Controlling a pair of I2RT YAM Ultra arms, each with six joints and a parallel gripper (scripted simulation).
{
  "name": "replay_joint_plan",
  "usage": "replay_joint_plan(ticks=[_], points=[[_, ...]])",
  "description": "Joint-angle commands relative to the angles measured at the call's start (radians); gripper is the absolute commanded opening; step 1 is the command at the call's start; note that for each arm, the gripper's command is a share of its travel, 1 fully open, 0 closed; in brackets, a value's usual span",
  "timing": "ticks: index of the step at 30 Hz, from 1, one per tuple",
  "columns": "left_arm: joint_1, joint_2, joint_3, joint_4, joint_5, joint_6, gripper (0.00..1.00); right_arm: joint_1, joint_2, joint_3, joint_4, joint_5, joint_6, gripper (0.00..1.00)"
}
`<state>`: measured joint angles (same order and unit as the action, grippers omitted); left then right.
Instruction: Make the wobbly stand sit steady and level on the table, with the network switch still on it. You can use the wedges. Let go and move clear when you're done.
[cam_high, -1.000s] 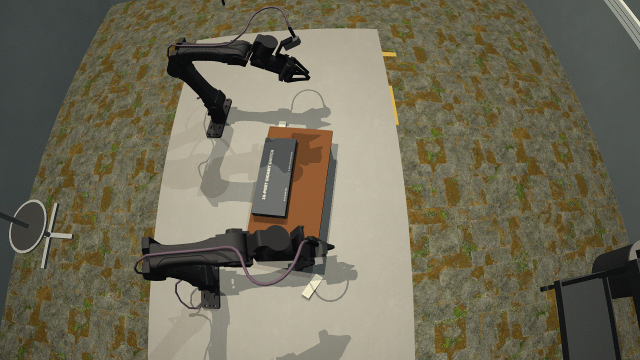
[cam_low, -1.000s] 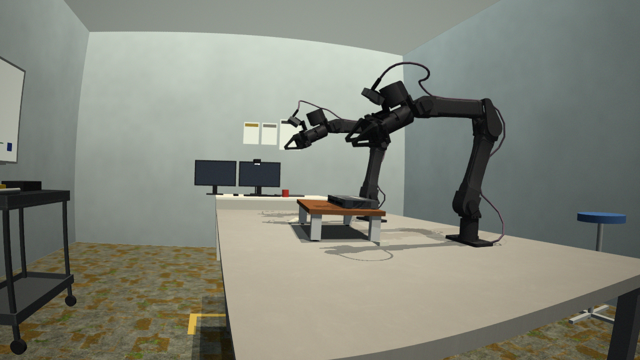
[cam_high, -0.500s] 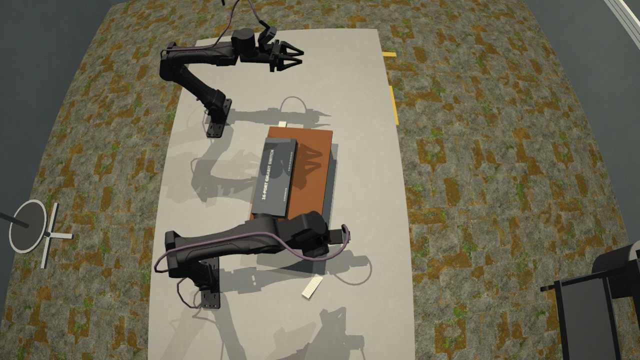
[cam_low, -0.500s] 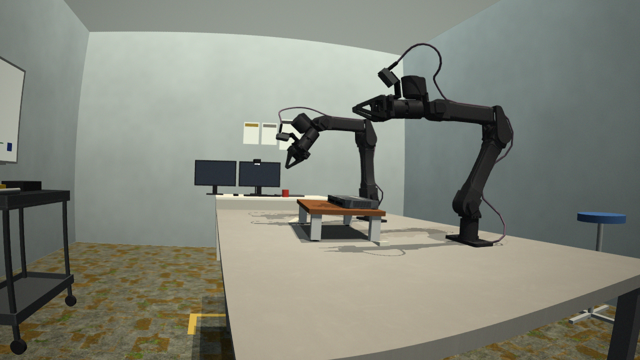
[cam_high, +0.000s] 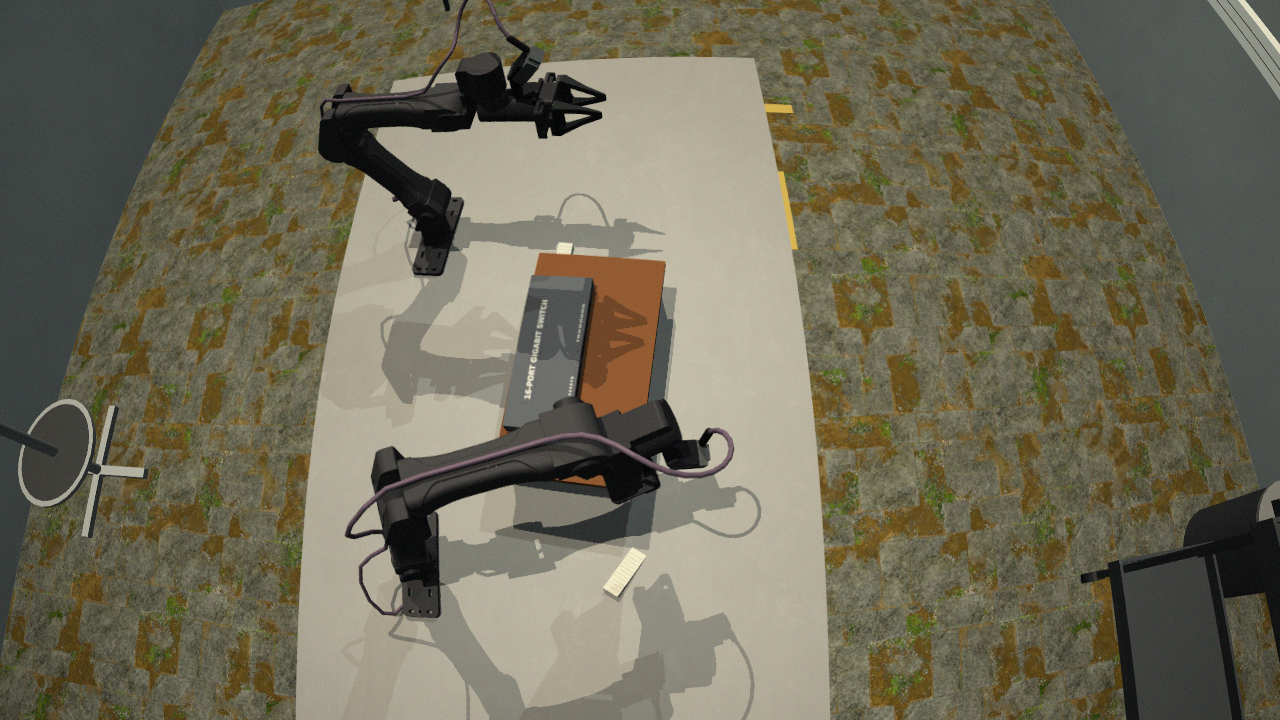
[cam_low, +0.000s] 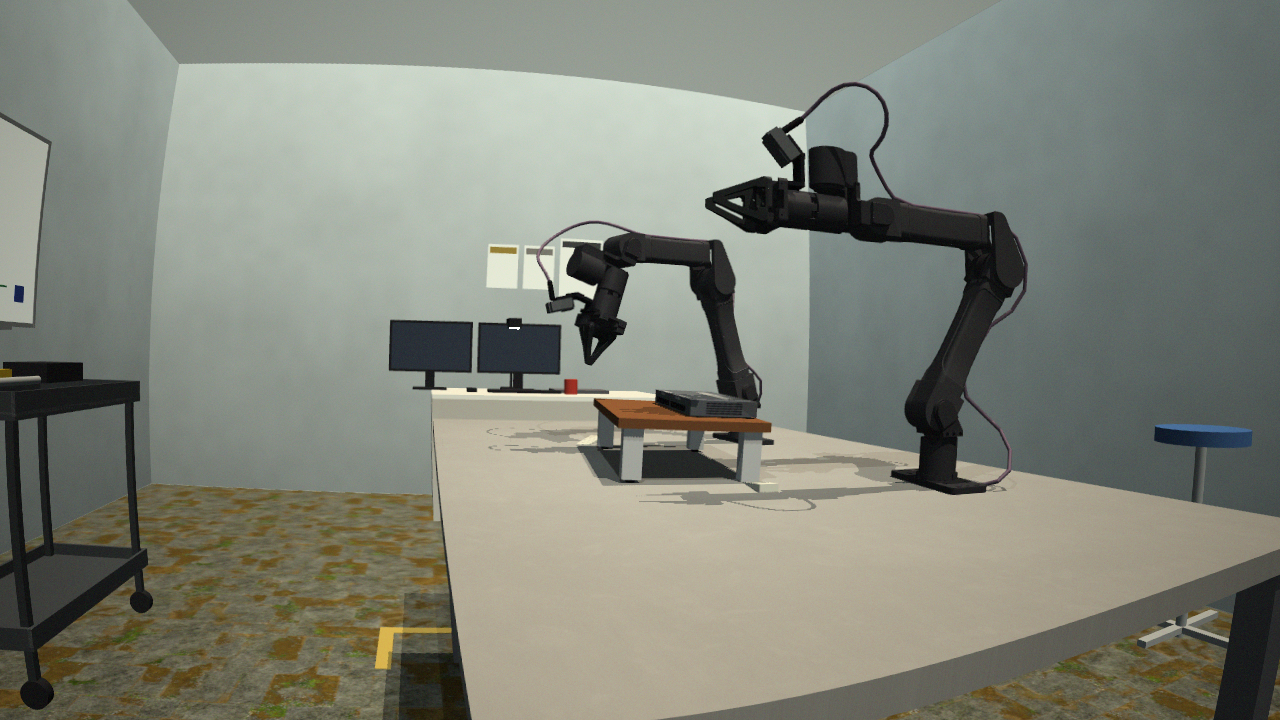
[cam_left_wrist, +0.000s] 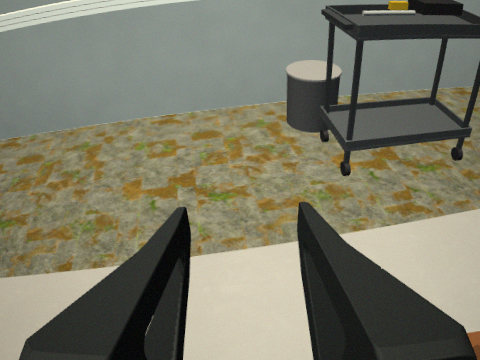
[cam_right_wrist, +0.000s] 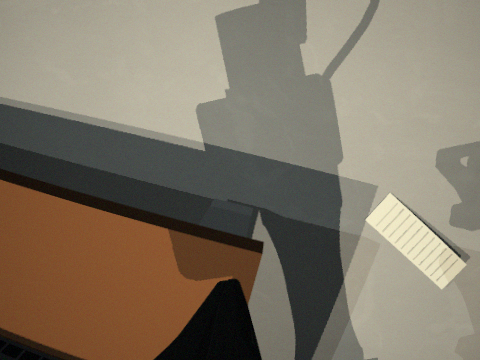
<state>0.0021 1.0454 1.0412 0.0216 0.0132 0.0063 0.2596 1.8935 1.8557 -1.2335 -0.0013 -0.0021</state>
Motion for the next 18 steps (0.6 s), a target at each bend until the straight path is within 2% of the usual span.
replay_joint_plan(ticks=[1, 4, 8, 13, 14, 18], points=[[-0.012, -0.016, 0.048, -0.019, -0.012, -0.01, 0.42, 0.027, 0.071, 0.07, -0.153, -0.01, -0.009, 0.0], [-0.008, -0.009, 0.05, -0.025, -0.017, -0.011, 0.42, 0.048, 0.134, 0.146, -0.292, 0.012, -0.002, 0.0], [-0.013, -0.003, 0.051, -0.03, -0.019, -0.012, 0.42, 0.063, 0.199, 0.218, -0.323, 0.014, 0.004, 0.0], [-0.013, -0.003, 0.051, -0.031, -0.019, -0.011, 0.42, 0.038, 0.173, 0.229, -0.326, 0.013, 0.007, 0.0], [-0.013, -0.003, 0.051, -0.031, -0.019, -0.011, 0.42, 0.067, 0.232, 0.221, -0.301, 0.001, 0.002, 0.0], [-0.013, -0.003, 0.051, -0.031, -0.019, -0.011, 0.42, 0.055, 0.225, 0.218, -0.304, 0.0, 0.001, 0.0]])
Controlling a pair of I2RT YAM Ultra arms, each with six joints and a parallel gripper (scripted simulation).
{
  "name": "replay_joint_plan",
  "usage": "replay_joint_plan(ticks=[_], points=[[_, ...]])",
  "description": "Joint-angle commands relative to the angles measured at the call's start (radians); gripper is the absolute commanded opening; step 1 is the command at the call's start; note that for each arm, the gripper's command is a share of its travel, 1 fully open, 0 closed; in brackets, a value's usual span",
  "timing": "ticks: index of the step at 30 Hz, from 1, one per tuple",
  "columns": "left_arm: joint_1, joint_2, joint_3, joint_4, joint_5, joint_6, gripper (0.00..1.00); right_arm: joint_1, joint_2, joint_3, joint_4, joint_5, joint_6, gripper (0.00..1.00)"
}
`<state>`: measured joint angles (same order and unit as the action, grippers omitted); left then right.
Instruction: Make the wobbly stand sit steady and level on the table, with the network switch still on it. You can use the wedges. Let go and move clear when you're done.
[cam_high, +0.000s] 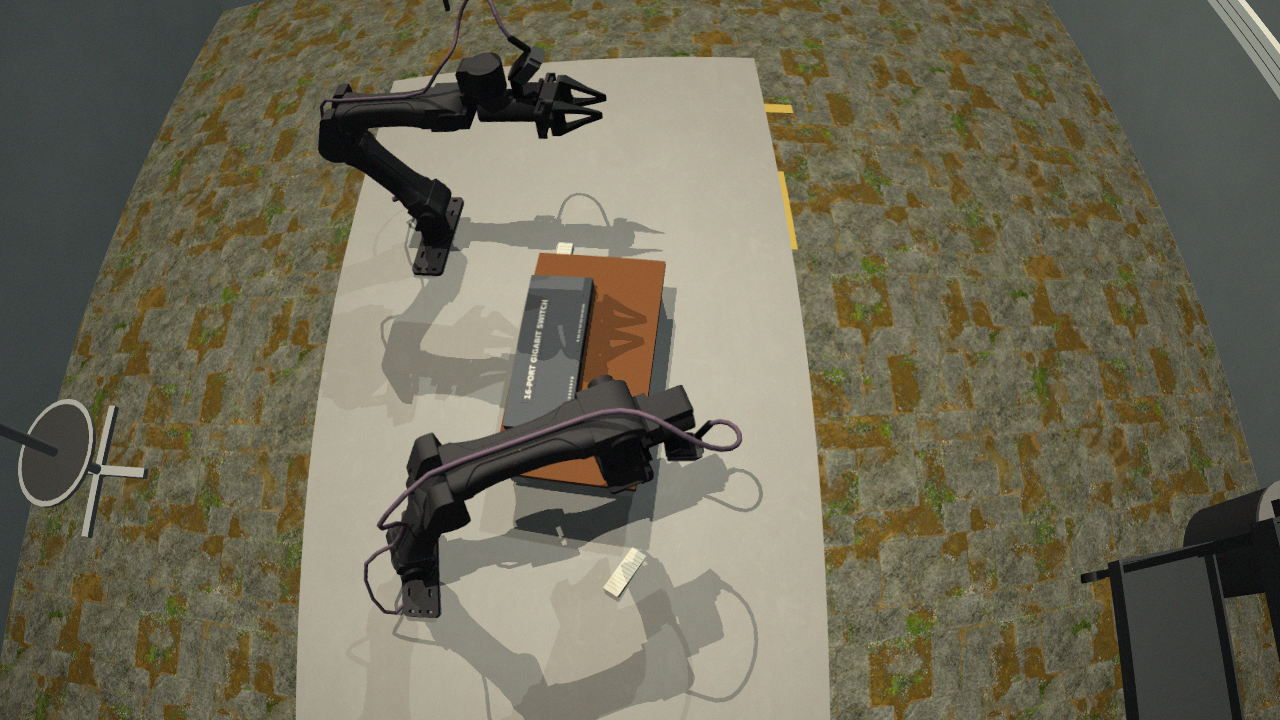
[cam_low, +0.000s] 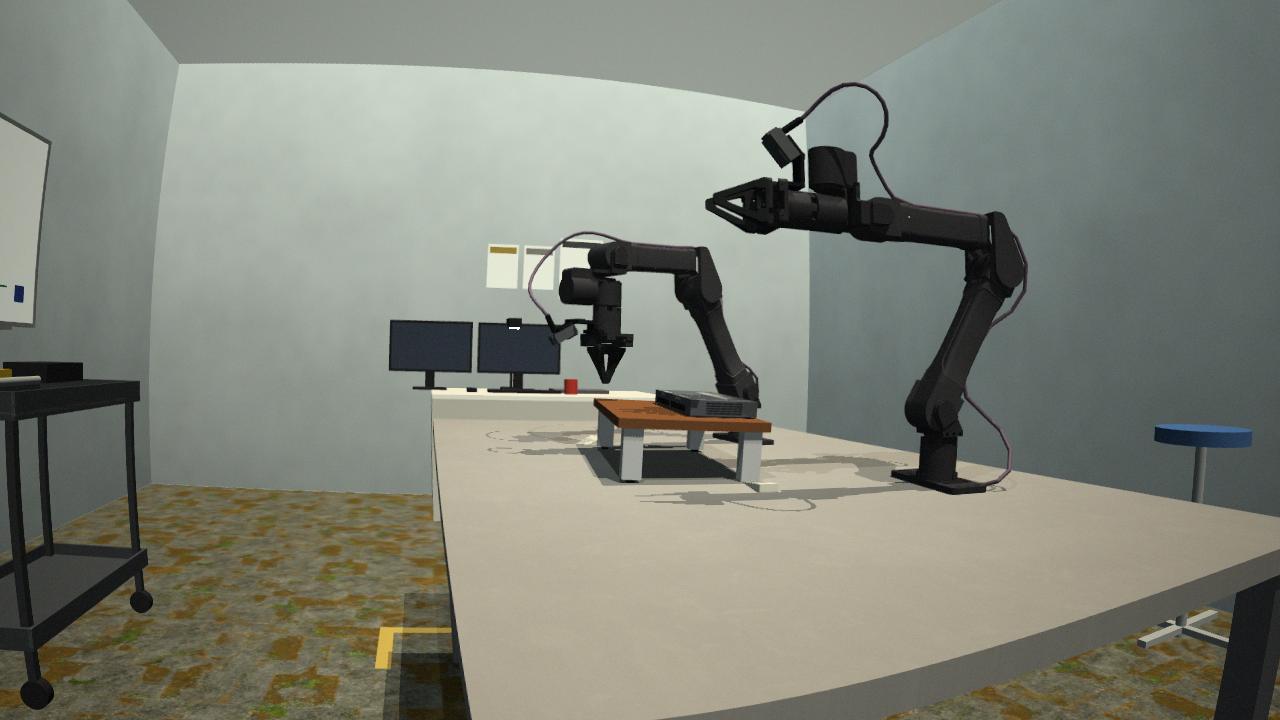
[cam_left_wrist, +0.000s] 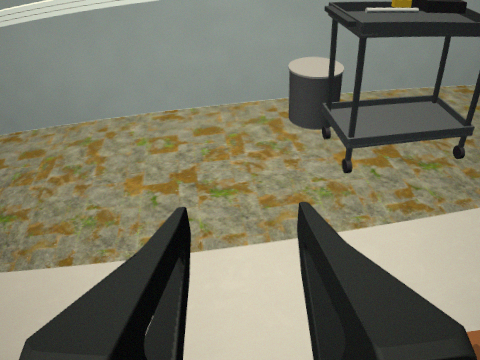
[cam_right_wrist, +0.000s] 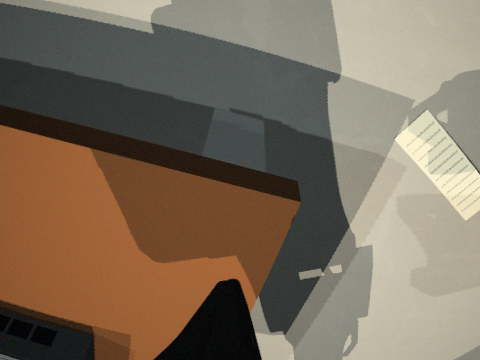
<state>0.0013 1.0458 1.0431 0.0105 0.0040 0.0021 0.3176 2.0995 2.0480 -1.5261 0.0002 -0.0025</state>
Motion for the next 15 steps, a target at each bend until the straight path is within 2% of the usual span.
replay_joint_plan(ticks=[1, 2, 5, 9, 10, 15], points=[[-0.012, -0.004, 0.049, -0.02, -0.01, -0.007, 0.42, -0.007, 0.012, 0.029, -0.011, 0.0, 0.002, 0.0], [-0.012, -0.004, 0.049, -0.02, -0.01, -0.007, 0.42, -0.007, -0.003, -0.036, 0.012, 0.0, 0.002, 0.0], [-0.012, -0.004, 0.049, -0.02, -0.01, -0.007, 0.42, -0.001, -0.044, -0.039, 0.026, 0.0, 0.001, 0.0], [-0.012, -0.004, 0.049, -0.02, -0.01, -0.007, 0.42, -0.001, -0.044, -0.05, 0.035, -0.001, 0.001, 0.0], [-0.012, -0.004, 0.049, -0.02, -0.01, -0.007, 0.42, -0.001, -0.008, -0.041, 0.041, 0.0, 0.001, 0.0], [-0.012, -0.004, 0.049, -0.02, -0.01, -0.007, 0.42, 0.001, -0.05, -0.078, 0.061, -0.001, 0.001, 0.0]])
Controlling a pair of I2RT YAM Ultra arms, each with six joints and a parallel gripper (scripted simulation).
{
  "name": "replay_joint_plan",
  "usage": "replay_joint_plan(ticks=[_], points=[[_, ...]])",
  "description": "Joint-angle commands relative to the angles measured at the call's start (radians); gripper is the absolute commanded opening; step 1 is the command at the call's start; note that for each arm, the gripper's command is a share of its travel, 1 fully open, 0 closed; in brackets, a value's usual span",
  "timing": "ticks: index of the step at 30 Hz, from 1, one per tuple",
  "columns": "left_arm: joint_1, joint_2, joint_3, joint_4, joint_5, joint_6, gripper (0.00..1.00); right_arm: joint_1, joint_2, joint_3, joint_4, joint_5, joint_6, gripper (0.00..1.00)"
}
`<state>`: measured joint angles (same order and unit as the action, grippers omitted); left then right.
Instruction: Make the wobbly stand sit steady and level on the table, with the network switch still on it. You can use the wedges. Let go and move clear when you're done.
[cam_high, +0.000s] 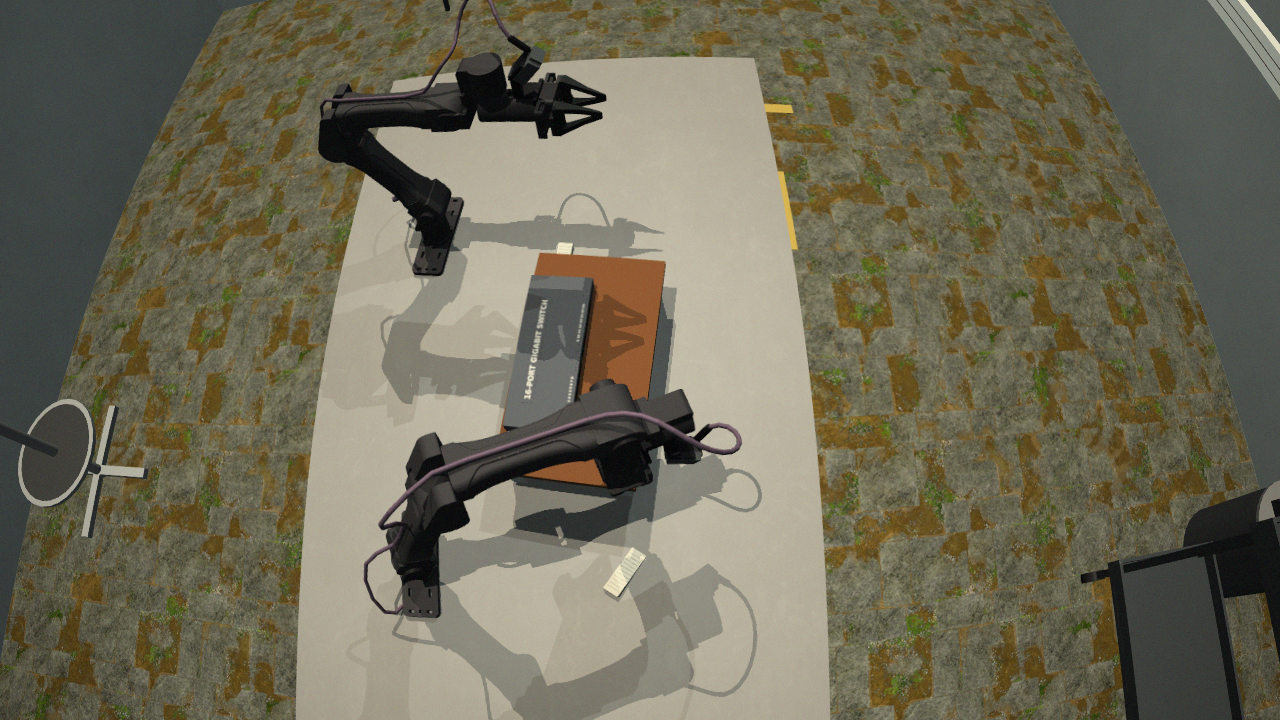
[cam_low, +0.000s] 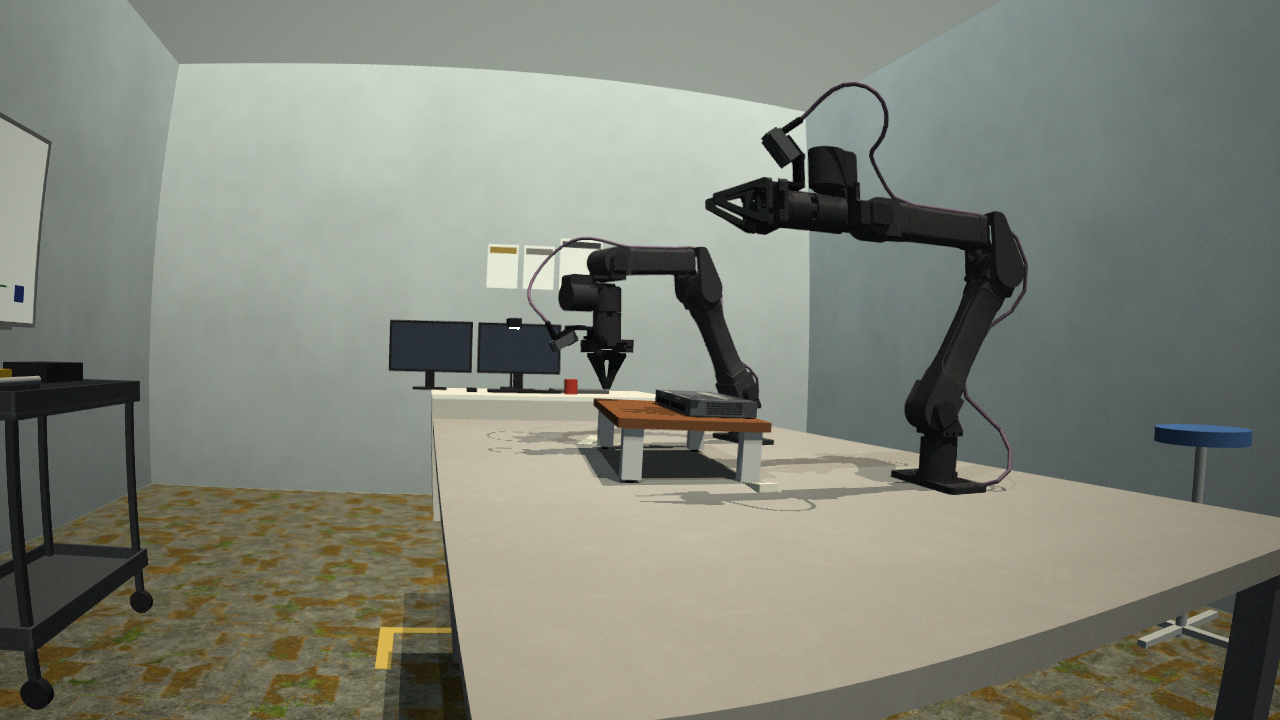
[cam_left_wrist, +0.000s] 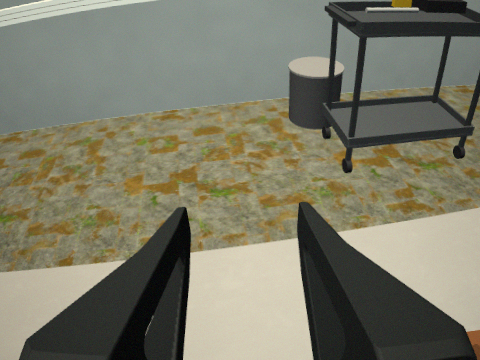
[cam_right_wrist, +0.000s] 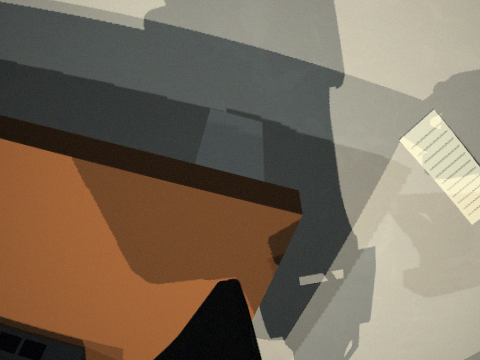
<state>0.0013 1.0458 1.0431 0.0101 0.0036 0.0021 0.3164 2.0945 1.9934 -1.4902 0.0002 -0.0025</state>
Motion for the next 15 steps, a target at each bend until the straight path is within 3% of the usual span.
replay_joint_plan(ticks=[1, 15], points=[[-0.012, -0.004, 0.049, -0.019, -0.01, -0.007, 0.42, 0.003, -0.04, -0.029, 0.031, -0.001, 0.001, 0.0], [-0.012, -0.004, 0.049, -0.019, -0.01, -0.007, 0.42, 0.006, -0.03, -0.086, 0.085, -0.002, 0.001, 0.0]])
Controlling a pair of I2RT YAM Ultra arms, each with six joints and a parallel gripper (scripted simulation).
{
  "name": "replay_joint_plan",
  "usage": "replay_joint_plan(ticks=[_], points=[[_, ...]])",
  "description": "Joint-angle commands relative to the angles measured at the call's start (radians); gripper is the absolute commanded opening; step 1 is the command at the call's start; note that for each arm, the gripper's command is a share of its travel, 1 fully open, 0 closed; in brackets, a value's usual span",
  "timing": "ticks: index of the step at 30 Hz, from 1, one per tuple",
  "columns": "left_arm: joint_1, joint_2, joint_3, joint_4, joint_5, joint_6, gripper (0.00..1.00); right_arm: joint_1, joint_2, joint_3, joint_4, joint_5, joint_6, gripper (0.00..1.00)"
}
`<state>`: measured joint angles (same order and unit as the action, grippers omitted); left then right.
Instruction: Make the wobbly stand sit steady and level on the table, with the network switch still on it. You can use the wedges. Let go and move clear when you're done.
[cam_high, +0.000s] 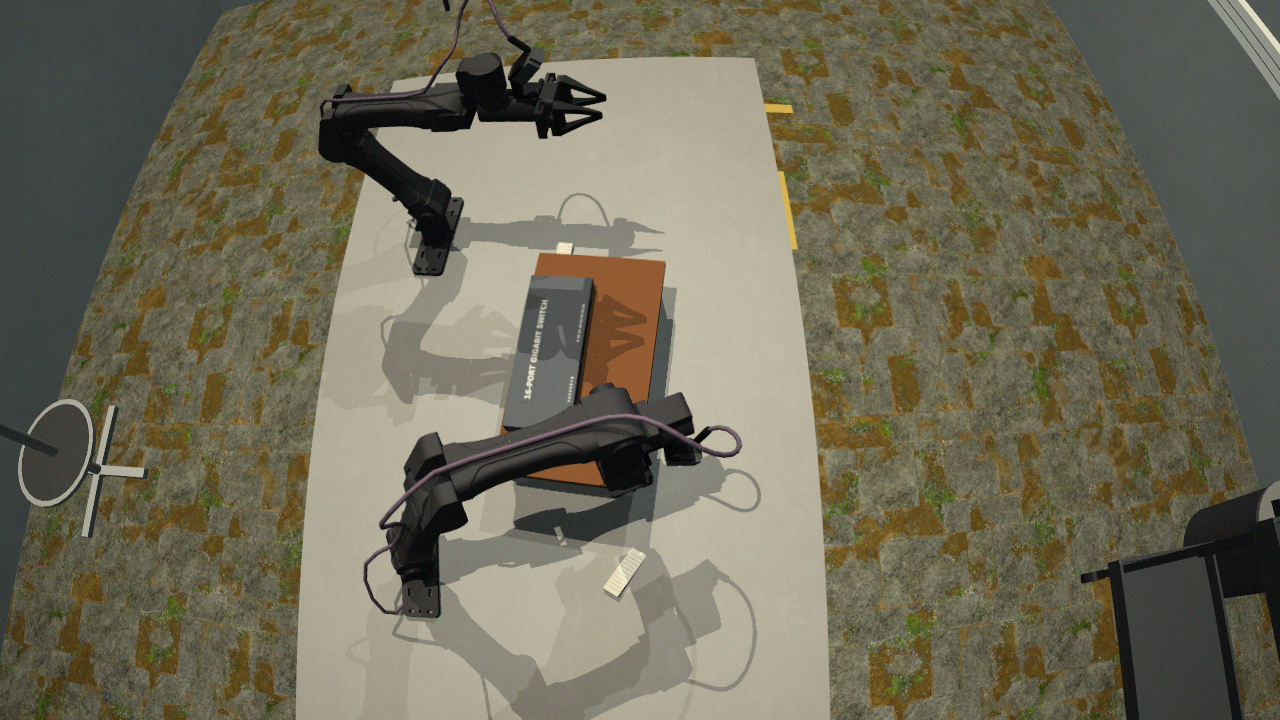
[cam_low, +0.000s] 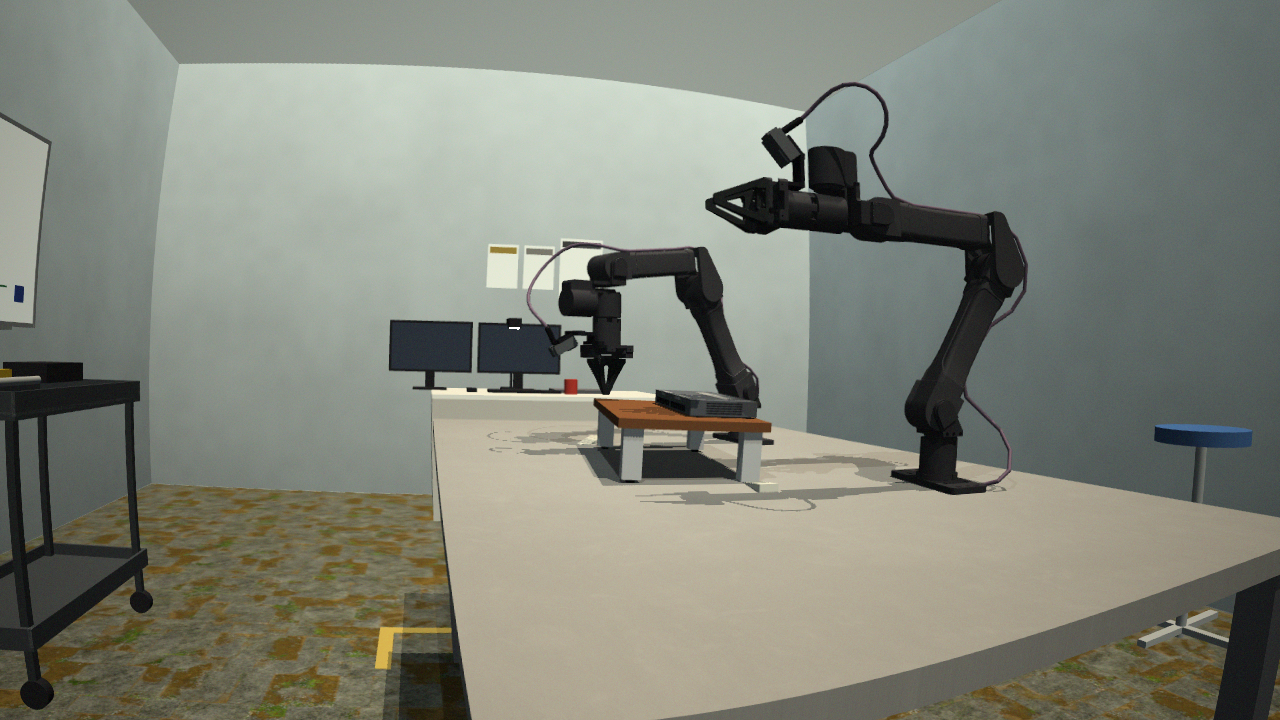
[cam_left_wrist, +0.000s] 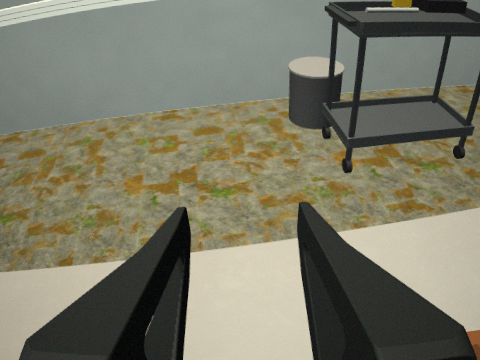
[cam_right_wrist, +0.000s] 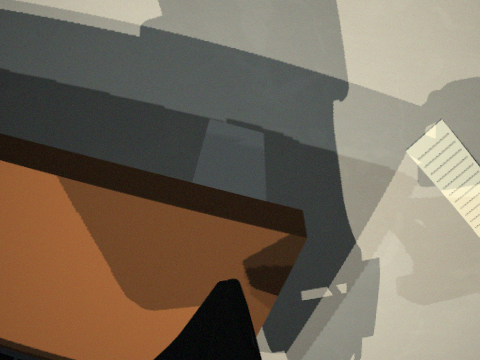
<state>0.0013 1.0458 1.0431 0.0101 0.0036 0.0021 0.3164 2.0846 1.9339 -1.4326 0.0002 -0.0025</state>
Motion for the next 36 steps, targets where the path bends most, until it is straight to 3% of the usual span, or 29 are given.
replay_joint_plan(ticks=[1, 31, 32, 36], points=[[-0.012, -0.004, 0.049, -0.019, -0.01, -0.007, 0.42, 0.006, -0.03, -0.031, 0.032, -0.002, 0.001, 0.0], [-0.012, -0.004, 0.049, -0.019, -0.01, -0.007, 0.42, 0.001, 0.047, -0.087, 0.054, 0.0, 0.0, 0.0], [-0.012, -0.004, 0.049, -0.019, -0.01, -0.007, 0.0, 0.007, -0.047, -0.07, 0.07, -0.002, 0.0, 0.0], [-0.012, -0.004, 0.049, -0.019, -0.01, -0.006, 0.0, 0.007, -0.001, -0.071, 0.071, 0.0, 0.0, 0.0]])
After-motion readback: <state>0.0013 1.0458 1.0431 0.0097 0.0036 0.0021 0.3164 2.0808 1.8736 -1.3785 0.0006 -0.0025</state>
